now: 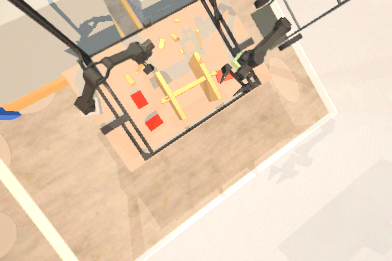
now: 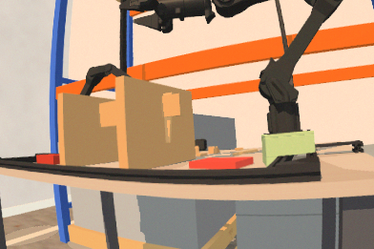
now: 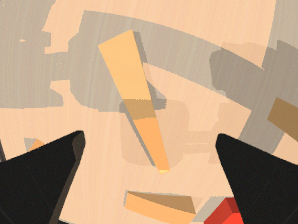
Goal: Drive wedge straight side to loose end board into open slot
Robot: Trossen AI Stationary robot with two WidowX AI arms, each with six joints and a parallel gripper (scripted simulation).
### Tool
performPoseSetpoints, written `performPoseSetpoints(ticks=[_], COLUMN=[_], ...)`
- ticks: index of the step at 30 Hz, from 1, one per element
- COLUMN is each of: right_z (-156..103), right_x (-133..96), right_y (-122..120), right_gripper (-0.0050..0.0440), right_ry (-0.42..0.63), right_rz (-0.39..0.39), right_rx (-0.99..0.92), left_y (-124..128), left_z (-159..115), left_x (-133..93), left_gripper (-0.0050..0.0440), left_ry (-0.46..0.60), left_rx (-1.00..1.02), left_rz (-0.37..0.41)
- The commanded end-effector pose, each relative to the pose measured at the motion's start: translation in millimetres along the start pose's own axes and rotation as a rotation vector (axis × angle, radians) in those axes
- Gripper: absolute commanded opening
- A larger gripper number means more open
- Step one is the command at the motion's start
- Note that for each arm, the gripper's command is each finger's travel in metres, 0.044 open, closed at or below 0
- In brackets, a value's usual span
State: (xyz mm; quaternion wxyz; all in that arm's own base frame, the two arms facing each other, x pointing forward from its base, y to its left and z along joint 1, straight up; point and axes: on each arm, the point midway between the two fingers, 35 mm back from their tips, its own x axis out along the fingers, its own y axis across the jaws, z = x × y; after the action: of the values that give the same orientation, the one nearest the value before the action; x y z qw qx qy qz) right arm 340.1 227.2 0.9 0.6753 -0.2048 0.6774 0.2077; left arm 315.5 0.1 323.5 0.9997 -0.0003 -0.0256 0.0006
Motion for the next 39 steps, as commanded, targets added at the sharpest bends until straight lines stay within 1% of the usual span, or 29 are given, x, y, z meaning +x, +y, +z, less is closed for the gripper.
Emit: performPoseSetpoints(ticks=[1, 23, 27, 29, 31, 32, 35, 39], right_z=[0.4, 0.4, 0.6, 0.6, 1.0, 1.3, 2.9, 6.3], right_x=[-0.5, -0.5, -0.5, -0.5, -0.5, -0.5, -0.6, -0.7], right_y=[-1.1, -1.1, -1.0, -1.0, -0.9, -0.7, -0.1, 1.3], right_gripper=[0.0440, 0.0440, 0.0344, 0.0344, 0.0296, 0.0287, 0.0287, 0.0287], right_ry=[-0.002, -0.002, -0.002, -0.002, -0.002, -0.002, -0.002, -0.003], right_rz=[-0.005, -0.005, -0.005, -0.005, -0.005, -0.005, -0.005, -0.004], right_rx=[-0.002, -0.002, 0.009, 0.009, 0.033, 0.052, 0.140, 0.337], left_y=[-0.1, -0.1, -0.1, -0.1, -0.1, -0.1, -0.1, -0.1], left_z=[-0.7, -0.7, -0.7, -0.7, -0.7, -0.7, -0.7, -0.7], left_x=[0.2, 0.2, 0.2, 0.2, 0.2, 0.2, 0.2, 0.2], left_gripper=[0.0440, 0.0440, 0.0440, 0.0440, 0.0440, 0.0440, 0.0440, 0.0440], left_ry=[0.001, 0.001, 0.001, 0.001, 0.001, 0.001, 0.001, 0.001], left_rx=[0.001, 0.001, 0.001, 0.001, 0.001, 0.001, 0.001, 0.001], left_rz=[-0.001, -0.001, -0.001, -0.001, -0.001, -0.001, -0.001, -0.001])
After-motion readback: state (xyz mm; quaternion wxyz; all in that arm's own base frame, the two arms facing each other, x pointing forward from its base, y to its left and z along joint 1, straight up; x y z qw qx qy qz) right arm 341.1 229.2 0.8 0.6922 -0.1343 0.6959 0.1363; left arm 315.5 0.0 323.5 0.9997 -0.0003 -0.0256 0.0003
